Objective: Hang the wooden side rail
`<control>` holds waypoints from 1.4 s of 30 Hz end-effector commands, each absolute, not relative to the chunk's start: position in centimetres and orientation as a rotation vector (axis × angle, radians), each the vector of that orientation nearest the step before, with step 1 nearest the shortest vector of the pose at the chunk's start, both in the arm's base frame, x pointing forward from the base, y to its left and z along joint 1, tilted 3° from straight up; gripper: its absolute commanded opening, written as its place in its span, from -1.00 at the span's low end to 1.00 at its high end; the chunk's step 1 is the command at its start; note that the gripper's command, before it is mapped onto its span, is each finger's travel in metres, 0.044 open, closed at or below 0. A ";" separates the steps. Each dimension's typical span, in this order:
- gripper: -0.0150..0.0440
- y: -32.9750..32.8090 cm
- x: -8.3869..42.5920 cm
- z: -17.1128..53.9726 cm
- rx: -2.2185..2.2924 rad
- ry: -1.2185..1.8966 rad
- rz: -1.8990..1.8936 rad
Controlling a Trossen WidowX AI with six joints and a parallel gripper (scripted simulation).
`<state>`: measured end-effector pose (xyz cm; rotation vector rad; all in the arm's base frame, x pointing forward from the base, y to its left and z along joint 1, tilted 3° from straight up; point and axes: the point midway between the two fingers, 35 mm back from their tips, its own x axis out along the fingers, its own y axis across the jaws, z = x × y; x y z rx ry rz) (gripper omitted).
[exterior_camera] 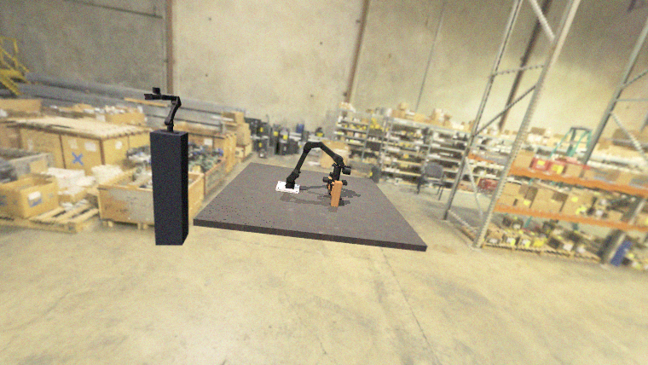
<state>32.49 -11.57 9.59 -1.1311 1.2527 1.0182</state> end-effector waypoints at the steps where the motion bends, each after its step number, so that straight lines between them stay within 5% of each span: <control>1: -0.49 -11.8 32.8 10.0 -1.140 1.247 1.010; 42: -0.49 -12.2 32.4 9.7 -1.140 1.247 1.010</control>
